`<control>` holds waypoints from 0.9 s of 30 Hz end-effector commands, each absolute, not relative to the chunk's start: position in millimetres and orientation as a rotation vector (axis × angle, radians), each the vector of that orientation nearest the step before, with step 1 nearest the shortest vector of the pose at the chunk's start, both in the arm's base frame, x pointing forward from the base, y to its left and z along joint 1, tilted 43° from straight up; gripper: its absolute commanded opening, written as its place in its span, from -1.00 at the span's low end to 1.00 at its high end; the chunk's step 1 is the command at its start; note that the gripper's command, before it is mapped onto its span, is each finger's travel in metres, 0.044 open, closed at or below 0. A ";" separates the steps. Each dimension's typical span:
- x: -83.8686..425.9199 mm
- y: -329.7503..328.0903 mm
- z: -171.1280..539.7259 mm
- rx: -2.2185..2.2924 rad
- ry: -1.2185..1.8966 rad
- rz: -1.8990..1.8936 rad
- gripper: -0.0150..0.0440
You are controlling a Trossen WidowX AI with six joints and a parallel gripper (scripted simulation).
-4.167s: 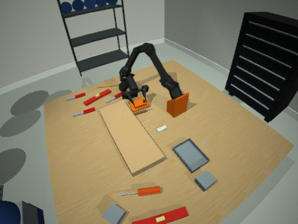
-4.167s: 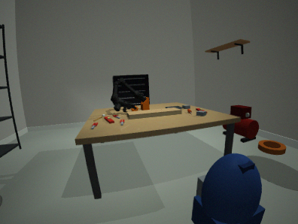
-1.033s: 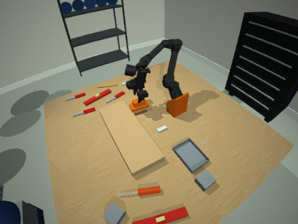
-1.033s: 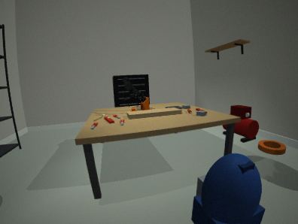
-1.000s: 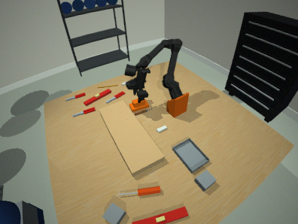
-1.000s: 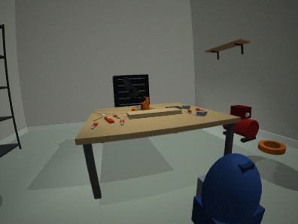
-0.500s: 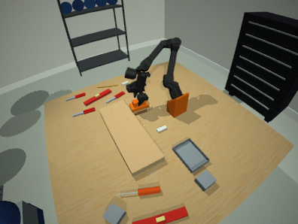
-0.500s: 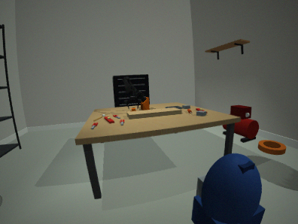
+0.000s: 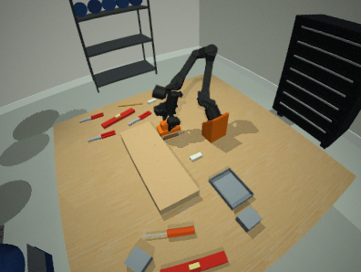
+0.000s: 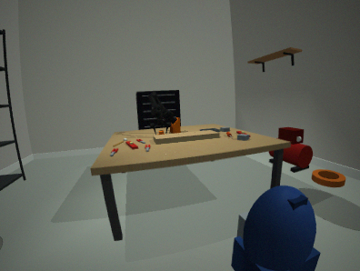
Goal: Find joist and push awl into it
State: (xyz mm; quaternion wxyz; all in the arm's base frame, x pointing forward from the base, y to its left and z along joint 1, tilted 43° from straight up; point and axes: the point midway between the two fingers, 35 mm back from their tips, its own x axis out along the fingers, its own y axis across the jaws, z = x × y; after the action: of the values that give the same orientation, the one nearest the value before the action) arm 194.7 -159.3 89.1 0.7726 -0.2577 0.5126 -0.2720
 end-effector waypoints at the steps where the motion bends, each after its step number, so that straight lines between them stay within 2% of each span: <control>1: 194.1 -159.5 84.9 -0.562 1.117 -0.578 0.82; 2: 194.1 -159.5 84.9 -0.562 1.117 -0.578 0.73; 27: 194.1 -159.5 84.9 -0.562 1.117 -0.578 0.17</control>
State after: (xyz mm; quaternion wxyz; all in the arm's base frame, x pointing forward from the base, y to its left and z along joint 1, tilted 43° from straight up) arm 193.5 -160.1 85.6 0.7712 -0.2579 0.5155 -0.2703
